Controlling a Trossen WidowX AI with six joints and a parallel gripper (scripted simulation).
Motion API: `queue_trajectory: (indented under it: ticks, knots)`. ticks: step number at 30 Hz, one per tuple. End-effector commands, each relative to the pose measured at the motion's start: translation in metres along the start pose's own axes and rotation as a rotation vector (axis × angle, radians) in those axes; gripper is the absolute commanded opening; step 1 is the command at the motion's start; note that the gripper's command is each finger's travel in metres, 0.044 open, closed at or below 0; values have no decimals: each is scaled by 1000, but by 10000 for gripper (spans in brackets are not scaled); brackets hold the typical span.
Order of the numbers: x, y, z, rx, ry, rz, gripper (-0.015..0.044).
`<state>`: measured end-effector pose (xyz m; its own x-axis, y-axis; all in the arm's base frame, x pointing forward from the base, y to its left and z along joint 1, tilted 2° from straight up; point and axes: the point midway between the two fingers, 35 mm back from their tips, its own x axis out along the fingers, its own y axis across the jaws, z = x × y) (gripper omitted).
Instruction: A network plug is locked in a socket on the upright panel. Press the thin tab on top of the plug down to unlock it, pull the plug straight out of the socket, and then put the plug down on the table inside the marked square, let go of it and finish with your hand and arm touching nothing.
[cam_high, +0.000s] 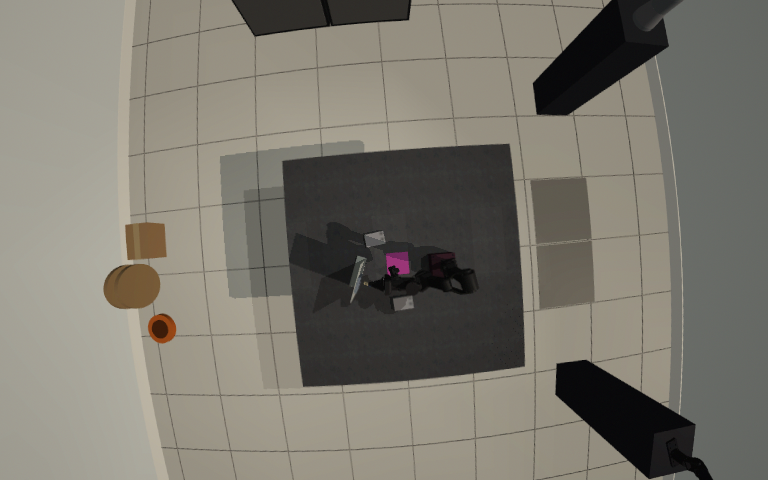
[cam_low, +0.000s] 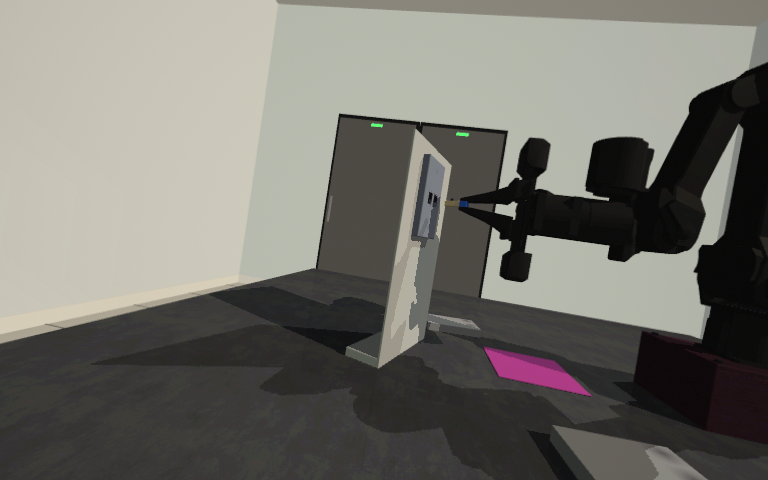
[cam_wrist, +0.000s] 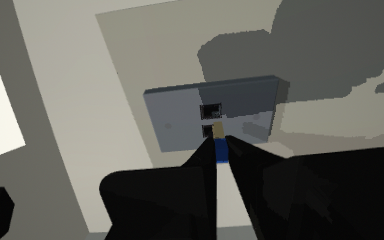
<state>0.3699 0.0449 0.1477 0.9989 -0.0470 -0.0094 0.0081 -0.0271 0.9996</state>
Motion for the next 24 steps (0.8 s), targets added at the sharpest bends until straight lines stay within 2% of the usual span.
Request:
queue_trajectory:
  ticks: [1, 24]
  knots:
    - [-4, -2, -1, -4, -4, -4, 0]
    - [-19, -2, -8, -3, -4, -5, 0]
